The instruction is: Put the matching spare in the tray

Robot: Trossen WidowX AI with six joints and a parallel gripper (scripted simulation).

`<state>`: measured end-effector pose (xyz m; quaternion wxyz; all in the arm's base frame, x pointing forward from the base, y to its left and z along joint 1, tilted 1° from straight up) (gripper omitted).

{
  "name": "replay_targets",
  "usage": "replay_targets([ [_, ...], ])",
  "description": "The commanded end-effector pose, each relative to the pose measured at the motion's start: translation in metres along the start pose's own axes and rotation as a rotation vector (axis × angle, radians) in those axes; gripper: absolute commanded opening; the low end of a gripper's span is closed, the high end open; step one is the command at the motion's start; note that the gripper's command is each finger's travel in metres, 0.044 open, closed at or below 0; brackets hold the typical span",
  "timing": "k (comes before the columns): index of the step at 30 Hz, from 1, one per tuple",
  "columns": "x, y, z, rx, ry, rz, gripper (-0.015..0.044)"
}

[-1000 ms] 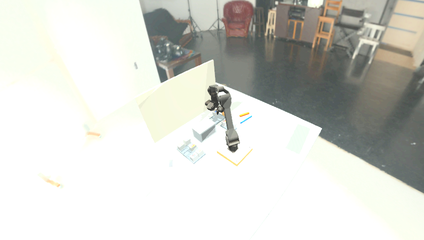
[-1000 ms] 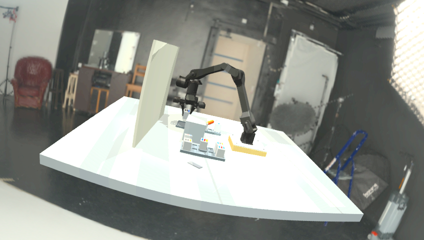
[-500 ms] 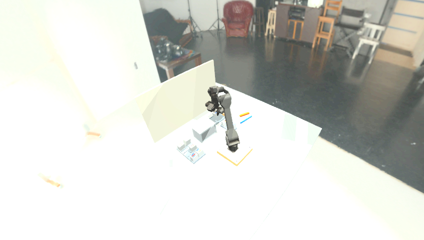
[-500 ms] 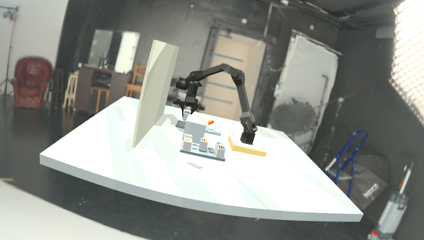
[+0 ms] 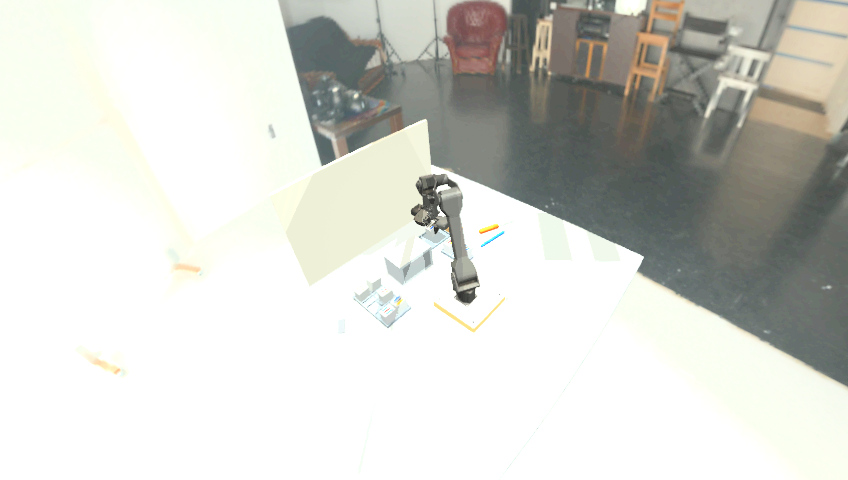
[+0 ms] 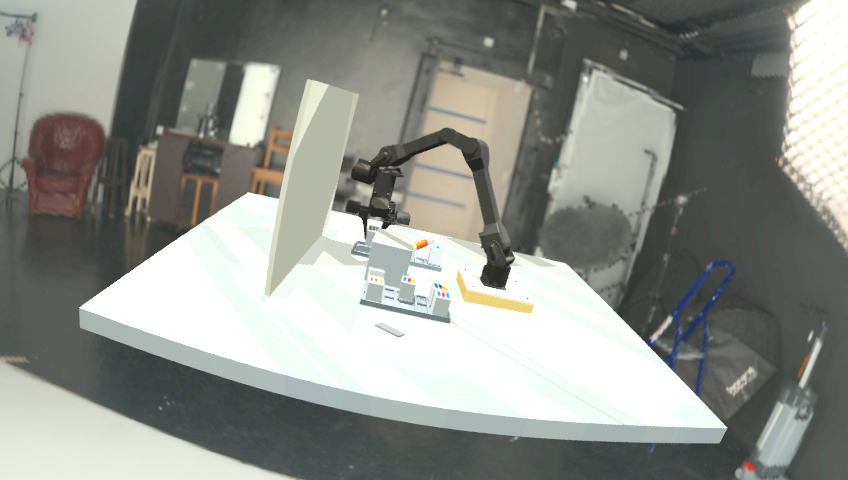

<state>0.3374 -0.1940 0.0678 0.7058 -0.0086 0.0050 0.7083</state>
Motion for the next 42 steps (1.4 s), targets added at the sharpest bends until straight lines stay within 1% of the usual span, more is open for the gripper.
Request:
replay_targets([
  [1,0.0,0.001,-0.004,0.003,0.003,0.006,0.0],
  [13,0.001,0.003,-0.012,0.003,0.003,0.006,0.0],
  [30,0.001,0.002,-0.009,0.0,0.0,0.0,0.044],
  [32,0.0,0.001,0.0,0.0,0.0,0.001,0.044],
  [33,0.0,-0.001,0.013,0.0,0.001,0.001,0.044],
  [38,0.0,0.001,0.088,0.002,0.002,0.006,0.044],
  [39,0.001,0.002,0.095,0.003,0.002,0.006,0.044],
  [42,0.001,0.003,0.098,0.003,0.003,0.006,0.044],
])
Point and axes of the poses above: the point midway between the two fingers, 35 mm back from their tips, its own z axis back along the fingers, its own y axis across the jaws, x = y × z, the point moved 3 cm from there along z, back along the fingers, and after that the axes turned 1 degree about -z, right-handed, at the moved point
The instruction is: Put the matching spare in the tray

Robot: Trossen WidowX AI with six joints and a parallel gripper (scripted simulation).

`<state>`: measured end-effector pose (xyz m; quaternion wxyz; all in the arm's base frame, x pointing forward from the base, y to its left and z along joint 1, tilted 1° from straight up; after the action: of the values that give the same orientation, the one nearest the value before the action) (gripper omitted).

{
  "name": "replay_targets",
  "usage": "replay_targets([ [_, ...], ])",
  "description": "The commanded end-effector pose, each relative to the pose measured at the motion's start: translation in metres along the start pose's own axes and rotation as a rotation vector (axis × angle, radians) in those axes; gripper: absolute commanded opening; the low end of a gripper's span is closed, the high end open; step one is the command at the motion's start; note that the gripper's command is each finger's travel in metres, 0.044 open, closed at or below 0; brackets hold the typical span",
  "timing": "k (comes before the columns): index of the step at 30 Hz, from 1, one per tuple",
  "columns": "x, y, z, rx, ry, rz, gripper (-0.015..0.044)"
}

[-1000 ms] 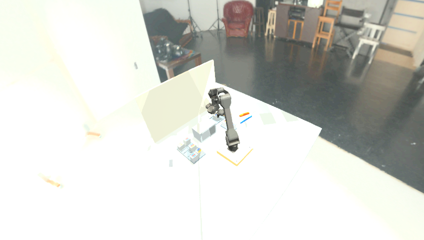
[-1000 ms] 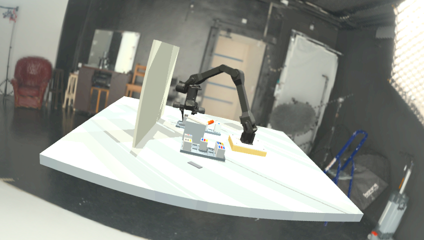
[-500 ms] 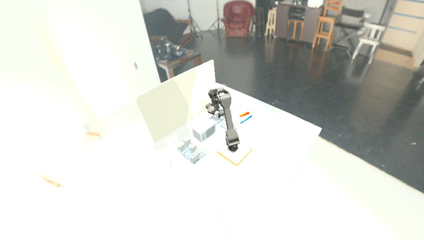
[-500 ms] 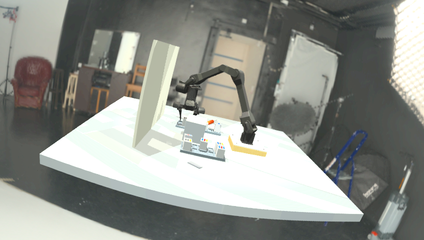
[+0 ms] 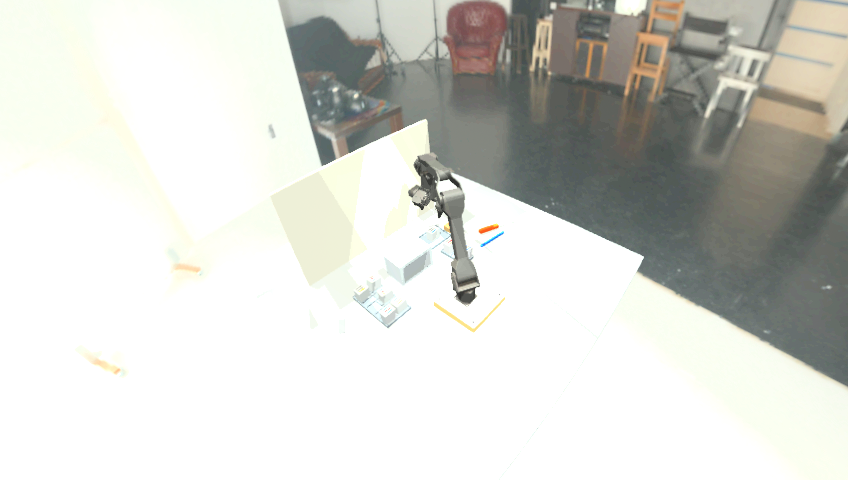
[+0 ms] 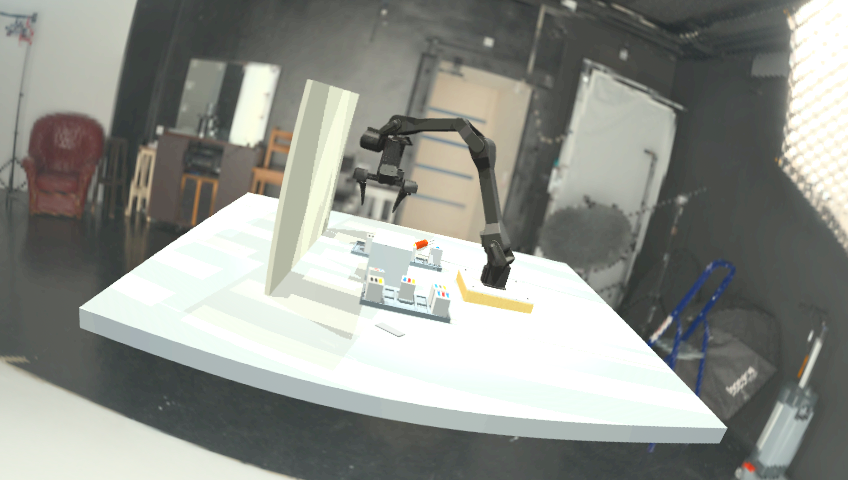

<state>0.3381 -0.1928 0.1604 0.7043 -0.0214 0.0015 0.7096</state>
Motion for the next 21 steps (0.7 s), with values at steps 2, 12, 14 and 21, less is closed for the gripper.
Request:
replay_targets([
  [2,0.0002,0.0004,0.0063,-0.007,0.004,0.0,0.044],
  [12,0.0002,0.0004,0.0063,-0.007,0.004,0.0,0.044],
  [14,0.0002,0.0004,0.0063,-0.007,0.004,0.0,0.044],
  [21,0.0002,0.0004,0.0063,-0.007,0.004,0.0,0.044],
])
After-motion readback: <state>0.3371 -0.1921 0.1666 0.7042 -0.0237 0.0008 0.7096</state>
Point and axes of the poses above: the point midway between the two fingers, 35 mm back from their tips, its own z axis back along the fingers, its own y axis across the jaws, x = y × z, the point moved 3 cm from there along z, back along the fingers, and after that the axes turned 1 degree about -z, right-handed, at the moved point
